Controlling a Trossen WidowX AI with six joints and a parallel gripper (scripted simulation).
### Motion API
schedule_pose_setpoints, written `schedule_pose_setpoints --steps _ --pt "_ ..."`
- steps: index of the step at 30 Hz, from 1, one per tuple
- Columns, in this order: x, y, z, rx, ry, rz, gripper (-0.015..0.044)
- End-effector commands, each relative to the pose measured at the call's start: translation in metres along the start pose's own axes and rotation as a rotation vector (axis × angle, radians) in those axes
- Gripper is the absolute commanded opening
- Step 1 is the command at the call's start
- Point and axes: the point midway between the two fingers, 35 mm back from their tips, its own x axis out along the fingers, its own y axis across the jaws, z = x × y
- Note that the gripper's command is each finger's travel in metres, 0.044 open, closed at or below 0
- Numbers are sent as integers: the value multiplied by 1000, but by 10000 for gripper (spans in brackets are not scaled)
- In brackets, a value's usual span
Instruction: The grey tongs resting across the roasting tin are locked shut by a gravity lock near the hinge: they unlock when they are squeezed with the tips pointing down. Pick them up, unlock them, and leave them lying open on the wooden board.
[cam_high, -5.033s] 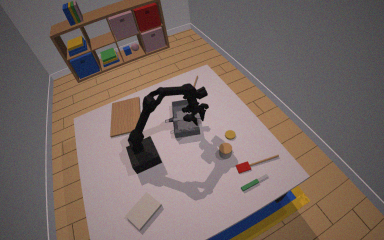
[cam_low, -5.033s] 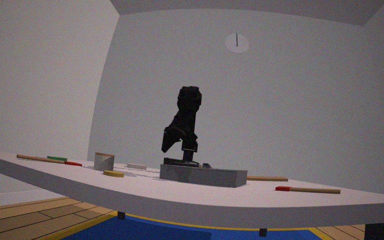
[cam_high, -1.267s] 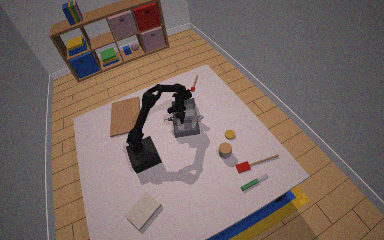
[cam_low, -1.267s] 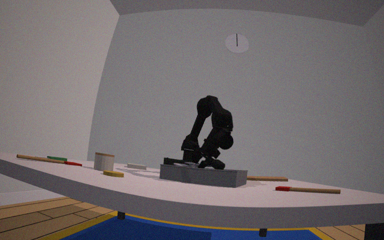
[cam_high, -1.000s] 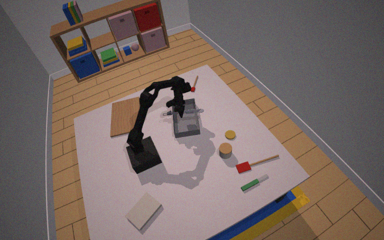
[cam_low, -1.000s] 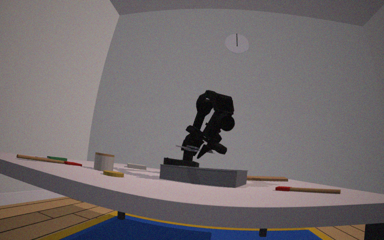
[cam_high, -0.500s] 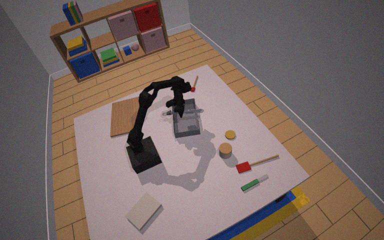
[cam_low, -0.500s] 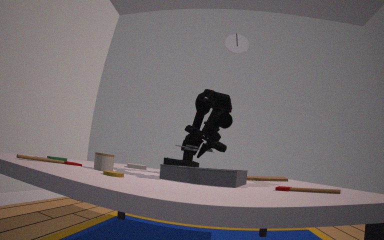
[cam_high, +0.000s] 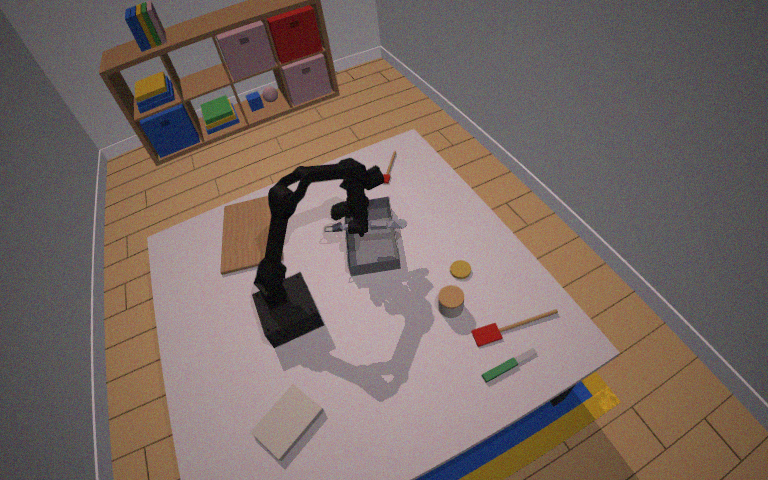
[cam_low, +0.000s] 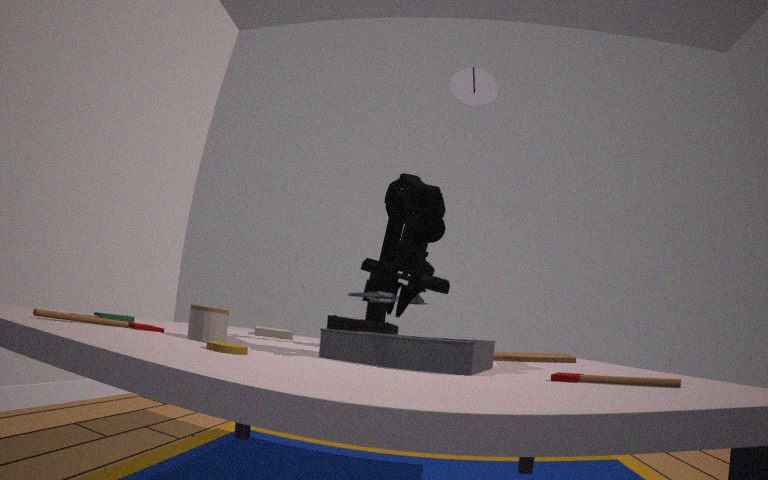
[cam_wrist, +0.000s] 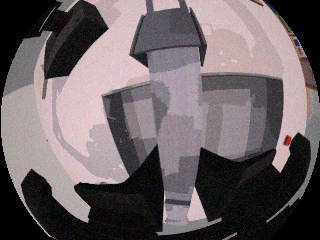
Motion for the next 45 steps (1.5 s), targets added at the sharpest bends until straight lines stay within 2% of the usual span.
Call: schedule_pose_setpoints --steps 1,12,23,45 --pt "-2 1 2 -5 5 -69 -150" --pt "-2 4 5 -19 24 -232 -150" --pt "-4 -4 9 12 17 -224 -150" --pt "-57 -92 102 382 -29 -241 -150"
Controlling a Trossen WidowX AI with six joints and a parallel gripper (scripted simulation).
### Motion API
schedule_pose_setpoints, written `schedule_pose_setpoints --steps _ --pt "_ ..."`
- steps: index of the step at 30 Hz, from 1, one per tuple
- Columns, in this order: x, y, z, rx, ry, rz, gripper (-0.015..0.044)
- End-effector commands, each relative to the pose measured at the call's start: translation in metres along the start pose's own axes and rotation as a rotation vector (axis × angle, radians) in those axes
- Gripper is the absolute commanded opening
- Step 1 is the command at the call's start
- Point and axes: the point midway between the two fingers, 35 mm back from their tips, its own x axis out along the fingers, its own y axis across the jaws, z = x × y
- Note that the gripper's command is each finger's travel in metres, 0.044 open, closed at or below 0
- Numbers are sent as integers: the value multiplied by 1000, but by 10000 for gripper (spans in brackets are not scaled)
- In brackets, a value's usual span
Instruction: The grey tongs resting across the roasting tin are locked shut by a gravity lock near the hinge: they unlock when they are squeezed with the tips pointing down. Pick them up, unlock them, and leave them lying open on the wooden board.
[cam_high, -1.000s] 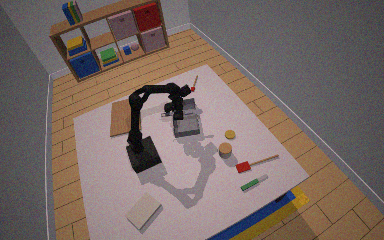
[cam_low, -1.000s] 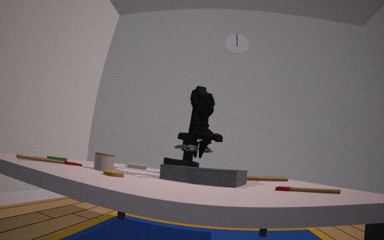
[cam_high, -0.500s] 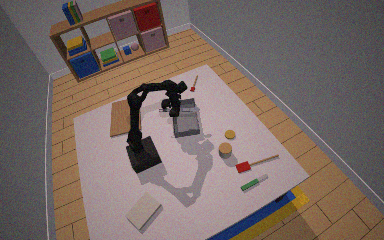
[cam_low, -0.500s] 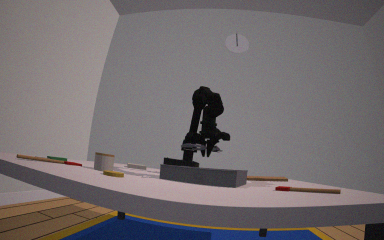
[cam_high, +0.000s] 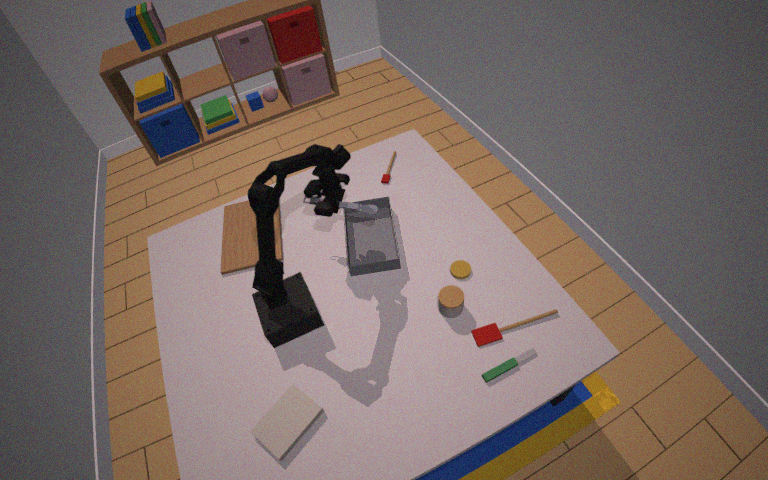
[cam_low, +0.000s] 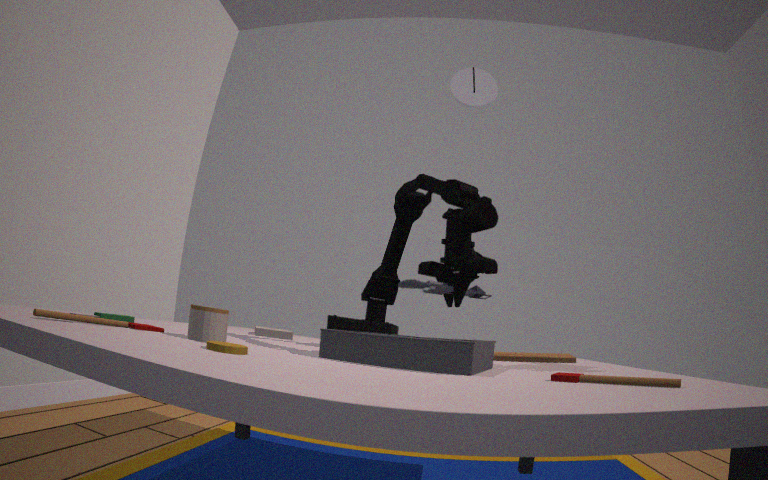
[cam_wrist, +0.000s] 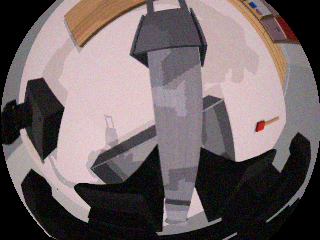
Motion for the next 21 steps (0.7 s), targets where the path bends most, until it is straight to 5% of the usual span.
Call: schedule_pose_setpoints --steps 1,21 --pt "-7 -9 24 72 -5 -5 -150" --pt "-33 -22 124 354 -18 -5 -150"
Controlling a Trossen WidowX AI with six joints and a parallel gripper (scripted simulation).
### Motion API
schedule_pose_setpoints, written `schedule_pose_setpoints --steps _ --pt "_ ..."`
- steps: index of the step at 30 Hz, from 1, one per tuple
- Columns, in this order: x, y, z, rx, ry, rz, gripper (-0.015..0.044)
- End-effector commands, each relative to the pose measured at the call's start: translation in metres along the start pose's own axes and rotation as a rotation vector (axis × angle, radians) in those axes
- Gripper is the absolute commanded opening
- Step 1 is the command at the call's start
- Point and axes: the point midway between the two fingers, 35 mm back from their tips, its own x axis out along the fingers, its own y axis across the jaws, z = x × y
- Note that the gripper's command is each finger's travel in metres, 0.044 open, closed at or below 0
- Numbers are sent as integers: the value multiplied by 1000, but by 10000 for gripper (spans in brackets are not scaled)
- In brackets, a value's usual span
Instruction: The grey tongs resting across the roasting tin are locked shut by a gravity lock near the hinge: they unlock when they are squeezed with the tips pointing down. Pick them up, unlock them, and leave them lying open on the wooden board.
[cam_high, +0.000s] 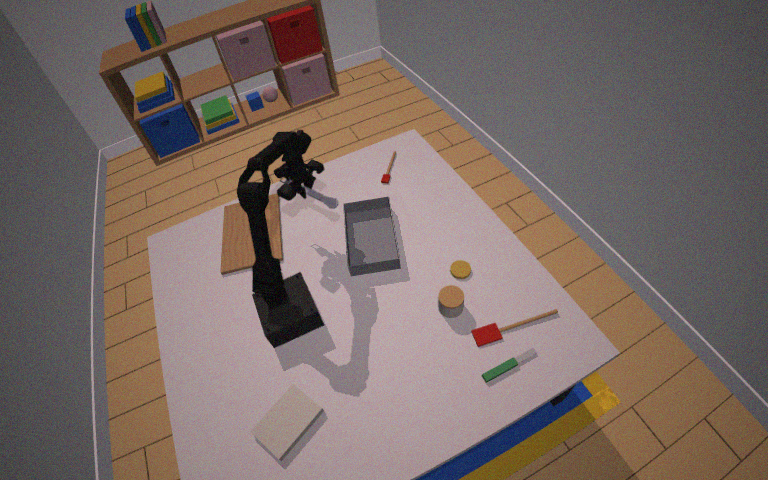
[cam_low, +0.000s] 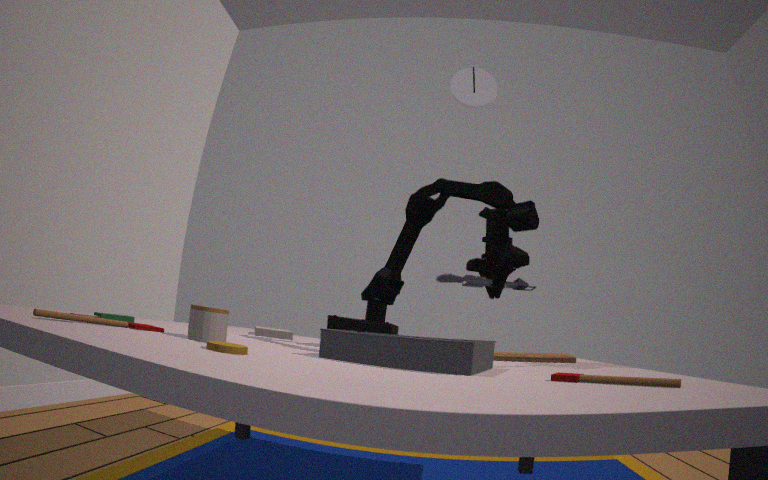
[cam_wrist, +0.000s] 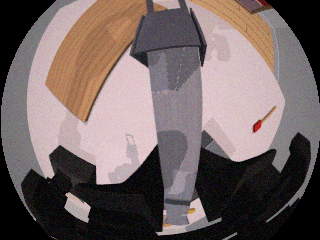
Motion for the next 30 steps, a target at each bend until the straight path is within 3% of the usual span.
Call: schedule_pose_setpoints --steps 1,30 --pt "-2 0 2 28 -2 0 -150" --pt "-4 94 158 507 -12 8 -150"
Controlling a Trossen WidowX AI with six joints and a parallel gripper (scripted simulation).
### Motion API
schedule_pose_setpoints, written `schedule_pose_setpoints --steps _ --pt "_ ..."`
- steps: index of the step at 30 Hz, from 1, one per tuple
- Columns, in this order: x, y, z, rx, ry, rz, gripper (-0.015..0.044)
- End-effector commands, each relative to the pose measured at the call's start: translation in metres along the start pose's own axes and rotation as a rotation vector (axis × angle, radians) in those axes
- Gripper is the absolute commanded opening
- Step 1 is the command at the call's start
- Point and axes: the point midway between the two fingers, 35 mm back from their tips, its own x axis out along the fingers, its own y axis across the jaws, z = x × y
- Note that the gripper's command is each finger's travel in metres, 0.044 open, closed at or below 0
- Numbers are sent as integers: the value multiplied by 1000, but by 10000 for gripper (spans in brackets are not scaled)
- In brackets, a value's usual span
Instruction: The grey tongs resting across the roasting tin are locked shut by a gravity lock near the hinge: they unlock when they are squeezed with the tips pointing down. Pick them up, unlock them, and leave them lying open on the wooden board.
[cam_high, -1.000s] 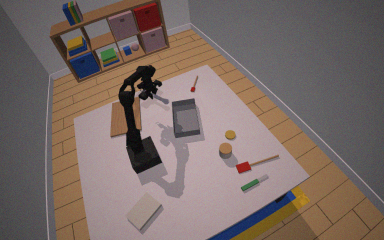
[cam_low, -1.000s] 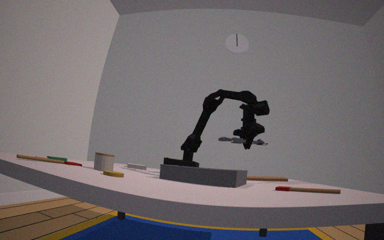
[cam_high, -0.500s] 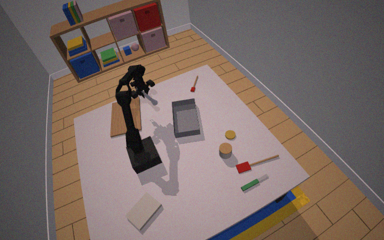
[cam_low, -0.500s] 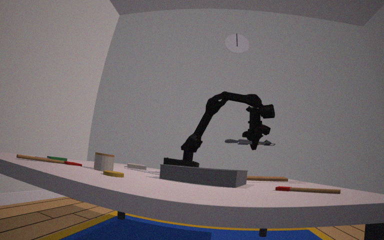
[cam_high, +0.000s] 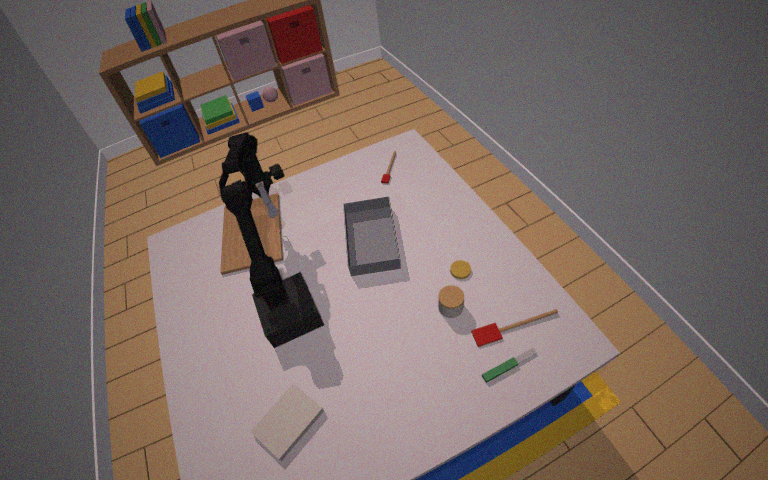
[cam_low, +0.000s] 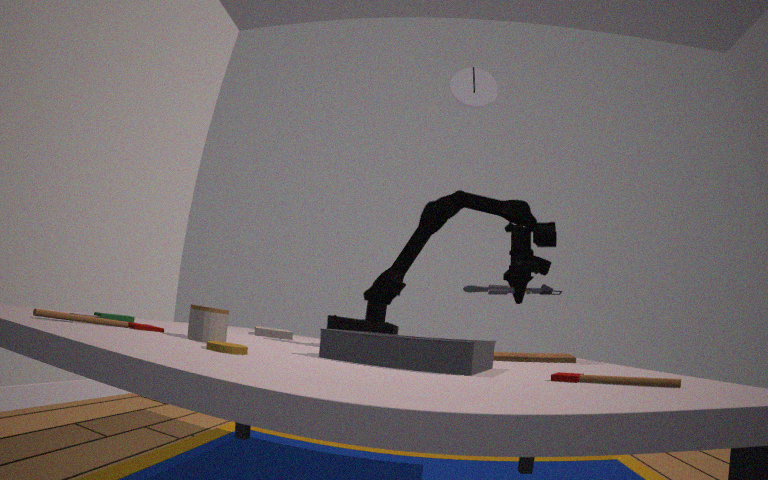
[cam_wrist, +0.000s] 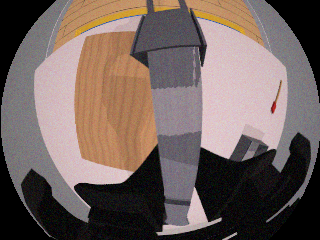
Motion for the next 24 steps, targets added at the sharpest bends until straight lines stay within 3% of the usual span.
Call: schedule_pose_setpoints --steps 1,13,24 --pt "0 24 10 72 2 -2 -150" --pt "0 100 28 269 3 6 -150" --pt "0 103 28 278 0 6 -150"
